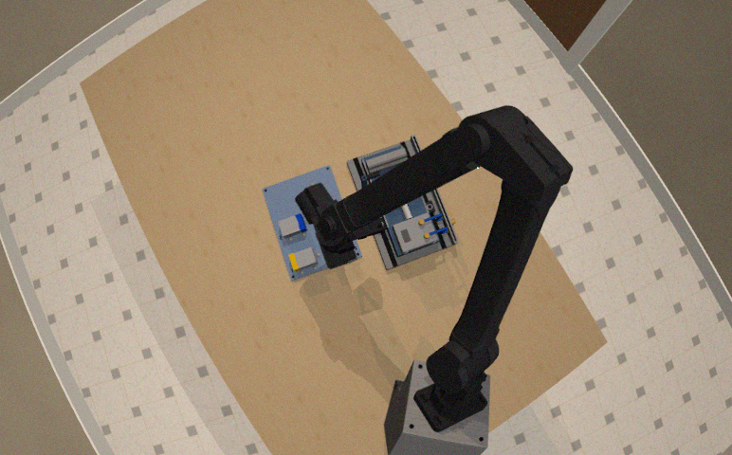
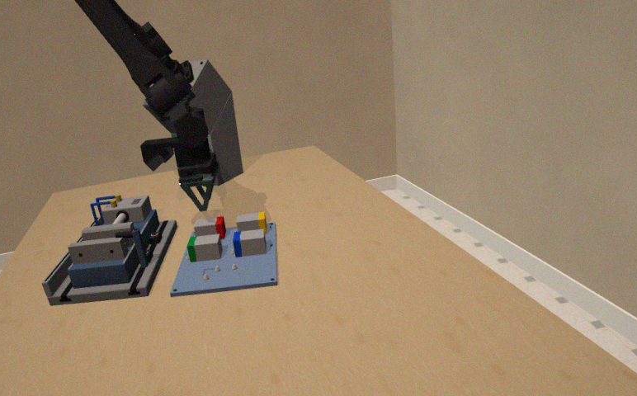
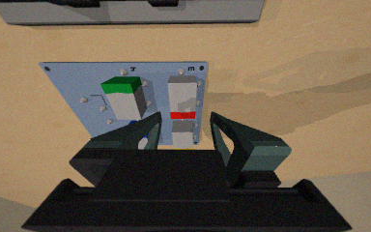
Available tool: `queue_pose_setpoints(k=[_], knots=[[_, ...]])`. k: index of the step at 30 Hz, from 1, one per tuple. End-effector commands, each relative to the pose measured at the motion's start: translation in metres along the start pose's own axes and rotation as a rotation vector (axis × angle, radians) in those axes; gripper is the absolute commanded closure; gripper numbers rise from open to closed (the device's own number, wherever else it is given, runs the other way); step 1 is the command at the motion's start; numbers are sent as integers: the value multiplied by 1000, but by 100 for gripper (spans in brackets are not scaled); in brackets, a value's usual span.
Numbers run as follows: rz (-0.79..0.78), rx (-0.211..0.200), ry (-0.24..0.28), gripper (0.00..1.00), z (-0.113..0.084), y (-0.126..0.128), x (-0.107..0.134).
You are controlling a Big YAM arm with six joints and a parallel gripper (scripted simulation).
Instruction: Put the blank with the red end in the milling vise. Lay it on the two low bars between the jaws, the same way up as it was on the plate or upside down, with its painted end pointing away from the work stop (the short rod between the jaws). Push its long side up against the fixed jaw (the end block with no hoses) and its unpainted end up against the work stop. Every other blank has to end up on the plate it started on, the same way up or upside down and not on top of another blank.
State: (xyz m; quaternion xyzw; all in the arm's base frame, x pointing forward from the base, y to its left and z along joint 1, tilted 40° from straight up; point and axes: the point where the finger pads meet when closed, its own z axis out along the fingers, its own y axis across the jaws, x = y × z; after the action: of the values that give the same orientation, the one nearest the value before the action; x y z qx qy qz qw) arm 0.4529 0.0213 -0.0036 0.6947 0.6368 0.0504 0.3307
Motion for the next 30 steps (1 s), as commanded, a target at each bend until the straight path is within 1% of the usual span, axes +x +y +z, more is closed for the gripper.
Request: queue_pose_setpoints(k=[1,7,13,15,16,18,22,30], knots=[[5,-19,1,36,11,11,-1],[4,-18,1,36,27,10,-1],[3,-17,0,36,35,9,-1],[3,-17,0,36,35,9,-1],[-4,-27,7,36,31,11,3],[0,-19,3,36,36,9,1],[4,-12,-1,36,38,6,-2],[5,-18,1,36,36,7,-1]])
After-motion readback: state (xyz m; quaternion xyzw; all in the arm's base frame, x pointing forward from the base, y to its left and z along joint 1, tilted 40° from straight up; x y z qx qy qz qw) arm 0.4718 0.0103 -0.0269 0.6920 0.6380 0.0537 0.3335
